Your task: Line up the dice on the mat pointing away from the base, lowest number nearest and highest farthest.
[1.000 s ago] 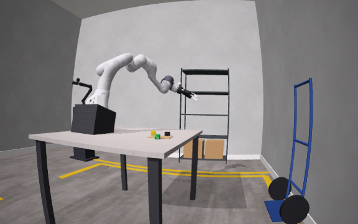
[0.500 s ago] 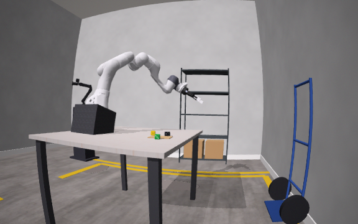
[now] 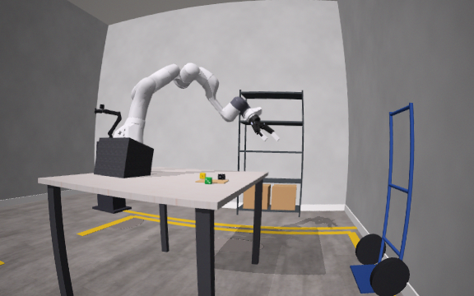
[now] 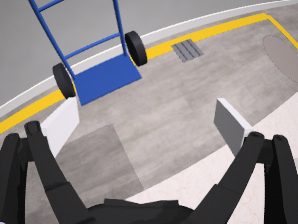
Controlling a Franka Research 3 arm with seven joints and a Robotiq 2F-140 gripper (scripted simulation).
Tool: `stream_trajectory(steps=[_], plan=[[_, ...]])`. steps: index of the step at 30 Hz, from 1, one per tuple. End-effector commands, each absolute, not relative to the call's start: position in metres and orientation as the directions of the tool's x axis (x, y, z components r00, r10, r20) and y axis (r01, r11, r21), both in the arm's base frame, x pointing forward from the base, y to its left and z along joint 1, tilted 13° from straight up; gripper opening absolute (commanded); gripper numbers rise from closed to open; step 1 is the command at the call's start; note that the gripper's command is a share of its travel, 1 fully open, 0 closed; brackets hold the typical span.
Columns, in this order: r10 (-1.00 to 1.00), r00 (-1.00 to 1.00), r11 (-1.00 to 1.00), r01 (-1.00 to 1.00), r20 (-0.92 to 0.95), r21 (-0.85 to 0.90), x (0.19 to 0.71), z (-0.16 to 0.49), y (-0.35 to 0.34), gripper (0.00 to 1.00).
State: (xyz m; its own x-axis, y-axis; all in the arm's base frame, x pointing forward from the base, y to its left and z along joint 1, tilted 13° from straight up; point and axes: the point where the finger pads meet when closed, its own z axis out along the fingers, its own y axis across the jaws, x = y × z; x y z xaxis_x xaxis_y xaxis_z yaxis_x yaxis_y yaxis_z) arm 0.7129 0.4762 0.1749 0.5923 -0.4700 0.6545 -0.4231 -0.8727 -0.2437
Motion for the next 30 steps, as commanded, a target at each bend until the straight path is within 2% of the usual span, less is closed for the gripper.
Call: stream_trajectory(steps=[1, 6, 20, 23, 24, 30], plan=[[-0.609, 0.555, -0.782, -0.540, 0.567, -0.312, 0.717, 0.158, 0.444, 1.00], [-0.676, 0.524, -0.721, -0.613, 0.518, -0.322, 0.721, 0.144, 0.413, 1.00], [-0.934, 0.233, -0.314, -0.898, 0.271, -0.309, 0.717, 0.083, 0.266, 1.00], [-0.937, 0.227, -0.306, -0.901, 0.267, -0.307, 0.716, 0.082, 0.264, 1.00], [-0.963, 0.150, -0.213, -0.932, 0.223, -0.293, 0.711, 0.072, 0.237, 1.00], [-0.989, -0.012, -0.026, -0.966, 0.144, -0.255, 0.698, 0.054, 0.189, 1.00]])
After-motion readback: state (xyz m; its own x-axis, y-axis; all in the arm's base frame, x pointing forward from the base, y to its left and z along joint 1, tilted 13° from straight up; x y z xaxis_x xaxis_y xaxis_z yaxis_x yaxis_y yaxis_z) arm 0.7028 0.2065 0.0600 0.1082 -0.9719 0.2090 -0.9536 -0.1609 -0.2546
